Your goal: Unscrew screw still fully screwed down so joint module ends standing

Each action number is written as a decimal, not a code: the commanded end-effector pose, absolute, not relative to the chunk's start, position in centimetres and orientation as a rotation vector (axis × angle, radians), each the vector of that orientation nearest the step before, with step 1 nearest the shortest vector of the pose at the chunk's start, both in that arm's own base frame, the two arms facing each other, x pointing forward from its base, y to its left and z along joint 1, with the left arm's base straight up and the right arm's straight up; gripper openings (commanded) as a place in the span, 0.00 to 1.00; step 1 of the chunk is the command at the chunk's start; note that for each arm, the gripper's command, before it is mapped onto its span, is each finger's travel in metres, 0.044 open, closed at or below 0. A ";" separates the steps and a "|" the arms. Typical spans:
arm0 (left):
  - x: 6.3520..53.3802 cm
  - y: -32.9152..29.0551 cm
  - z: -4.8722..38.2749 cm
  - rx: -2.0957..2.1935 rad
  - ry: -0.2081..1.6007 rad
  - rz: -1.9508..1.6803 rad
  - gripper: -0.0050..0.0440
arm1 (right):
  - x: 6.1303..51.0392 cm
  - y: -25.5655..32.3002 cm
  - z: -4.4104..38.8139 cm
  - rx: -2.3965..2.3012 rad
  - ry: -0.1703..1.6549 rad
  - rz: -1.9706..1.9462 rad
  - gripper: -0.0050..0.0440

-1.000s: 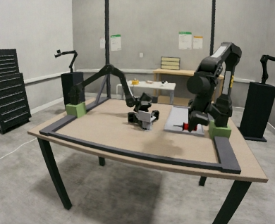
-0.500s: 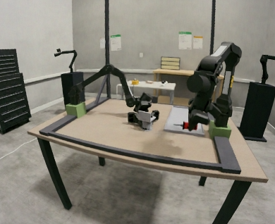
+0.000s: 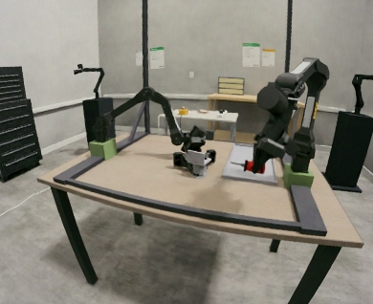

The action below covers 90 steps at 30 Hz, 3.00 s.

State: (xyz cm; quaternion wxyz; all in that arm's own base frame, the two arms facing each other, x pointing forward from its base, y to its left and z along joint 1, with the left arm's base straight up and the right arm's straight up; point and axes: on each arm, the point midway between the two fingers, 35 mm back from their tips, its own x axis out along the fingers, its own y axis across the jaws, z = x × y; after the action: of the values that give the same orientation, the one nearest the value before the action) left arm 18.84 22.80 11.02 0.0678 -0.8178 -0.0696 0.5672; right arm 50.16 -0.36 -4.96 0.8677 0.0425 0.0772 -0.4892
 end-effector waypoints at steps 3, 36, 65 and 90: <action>19.1 23.5 12.2 -2.442 -0.290 1.612 0.38 | 50.8 -0.4 -3.5 0.117 0.133 -1.024 0.60; 20.0 27.1 21.3 -2.246 -0.728 1.036 0.38 | 50.8 -0.4 -3.5 0.117 0.133 -1.024 0.60; 18.0 26.2 31.2 -2.009 -1.045 0.538 0.38 | 50.8 -0.4 -3.5 0.117 0.133 -1.024 0.60; 19.4 24.6 33.4 -1.678 -0.873 0.552 0.38 | 50.8 -0.4 -3.5 0.117 0.133 -1.024 0.60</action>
State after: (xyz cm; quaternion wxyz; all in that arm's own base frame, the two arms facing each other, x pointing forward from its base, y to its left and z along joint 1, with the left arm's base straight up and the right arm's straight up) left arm 19.62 24.87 31.92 0.5382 -0.7213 -0.3622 0.2427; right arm 50.16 -0.36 -4.96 0.8677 0.0425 0.0772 -0.4892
